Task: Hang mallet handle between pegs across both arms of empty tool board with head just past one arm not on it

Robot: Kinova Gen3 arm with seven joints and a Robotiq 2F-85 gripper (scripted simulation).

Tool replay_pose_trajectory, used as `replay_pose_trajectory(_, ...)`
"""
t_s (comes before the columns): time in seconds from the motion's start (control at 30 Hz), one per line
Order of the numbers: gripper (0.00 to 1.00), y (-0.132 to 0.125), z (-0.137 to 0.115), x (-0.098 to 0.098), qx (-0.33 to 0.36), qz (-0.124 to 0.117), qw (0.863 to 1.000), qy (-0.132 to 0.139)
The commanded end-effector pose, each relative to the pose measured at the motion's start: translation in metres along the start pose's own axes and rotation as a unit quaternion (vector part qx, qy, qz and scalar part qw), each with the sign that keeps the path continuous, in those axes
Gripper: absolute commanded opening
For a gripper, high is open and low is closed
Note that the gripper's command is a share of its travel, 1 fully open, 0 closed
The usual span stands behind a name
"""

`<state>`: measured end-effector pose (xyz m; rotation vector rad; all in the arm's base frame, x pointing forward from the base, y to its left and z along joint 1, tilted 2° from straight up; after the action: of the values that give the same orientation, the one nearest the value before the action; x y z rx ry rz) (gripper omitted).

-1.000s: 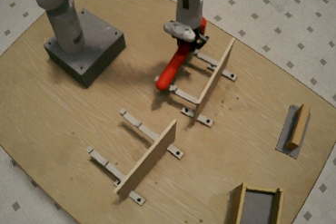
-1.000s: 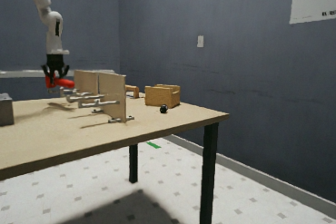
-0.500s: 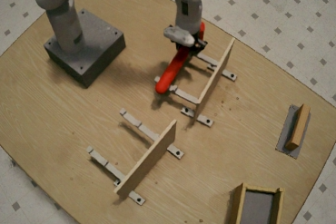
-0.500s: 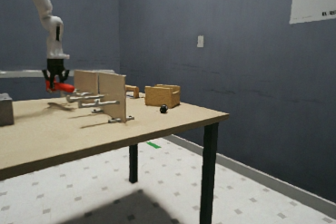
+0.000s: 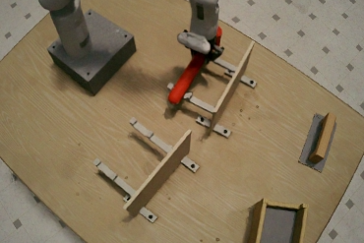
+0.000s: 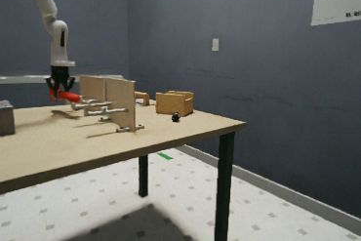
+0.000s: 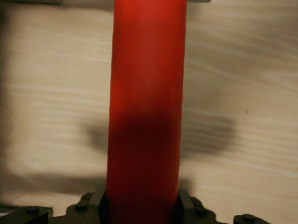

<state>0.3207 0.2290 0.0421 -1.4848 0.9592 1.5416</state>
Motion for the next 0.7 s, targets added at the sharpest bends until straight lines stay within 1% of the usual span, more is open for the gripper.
replay_pose_trajectory(0.0, 0.10, -0.0003, -0.0002, -0.0001, 0.000, 0.000, 1.000, 0.000)
replay_pose_trajectory(0.2, 0.10, -0.0003, -0.0002, -0.0001, 0.000, 0.000, 1.000, 0.000)
replay_pose_trajectory(0.23, 1.00, -0.0003, -0.0002, -0.0001, 0.000, 0.000, 1.000, 0.000)
replay_pose_trajectory(0.67, 1.00, -0.0003, -0.0002, -0.0001, 0.000, 0.000, 1.000, 0.000)
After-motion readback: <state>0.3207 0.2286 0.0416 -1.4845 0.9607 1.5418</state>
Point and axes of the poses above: the point where the finger pads meet when closed, its own x axis out along the fingers, its own y axis across the jaws, z = x × y, the point moved 4 cm from there along -x, back along the fingers, and after that the axes turned 12 degrees about -x, right-handed, at the moved point
